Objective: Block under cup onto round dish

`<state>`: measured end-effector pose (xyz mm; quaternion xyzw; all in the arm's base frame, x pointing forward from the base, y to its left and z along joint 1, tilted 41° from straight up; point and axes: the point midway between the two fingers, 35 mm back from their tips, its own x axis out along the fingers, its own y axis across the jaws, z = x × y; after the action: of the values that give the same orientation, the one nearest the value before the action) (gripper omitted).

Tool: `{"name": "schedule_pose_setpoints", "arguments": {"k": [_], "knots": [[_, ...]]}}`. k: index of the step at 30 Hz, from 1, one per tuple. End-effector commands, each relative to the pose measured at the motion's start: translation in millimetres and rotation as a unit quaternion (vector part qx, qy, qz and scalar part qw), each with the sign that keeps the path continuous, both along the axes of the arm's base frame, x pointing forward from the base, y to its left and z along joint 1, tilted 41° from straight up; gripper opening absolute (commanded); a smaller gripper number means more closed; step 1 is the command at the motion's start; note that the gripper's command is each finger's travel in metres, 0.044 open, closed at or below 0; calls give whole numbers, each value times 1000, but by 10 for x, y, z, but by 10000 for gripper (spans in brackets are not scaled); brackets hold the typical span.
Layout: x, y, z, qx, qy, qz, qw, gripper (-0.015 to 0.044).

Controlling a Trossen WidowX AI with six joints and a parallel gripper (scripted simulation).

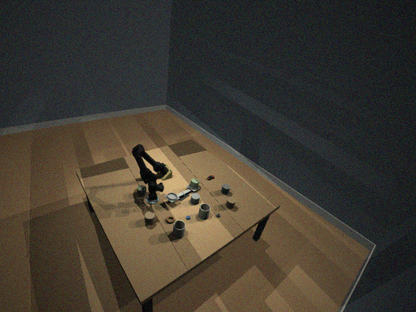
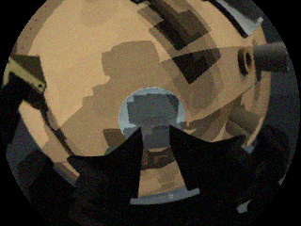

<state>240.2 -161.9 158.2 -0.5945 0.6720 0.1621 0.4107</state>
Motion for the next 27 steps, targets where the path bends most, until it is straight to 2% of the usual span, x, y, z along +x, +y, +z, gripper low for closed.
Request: {"name": "schedule_pose_setpoints", "arguments": {"k": [1, 12, 16, 27], "knots": [[0, -1, 6, -1, -1, -1, 1000, 157], [5, 52, 57, 1, -1, -1, 1000, 440], [-16, 349, 364, 4, 2, 1, 1000, 440], [-56, 656, 698, 4, 3, 5, 1000, 440]]}}
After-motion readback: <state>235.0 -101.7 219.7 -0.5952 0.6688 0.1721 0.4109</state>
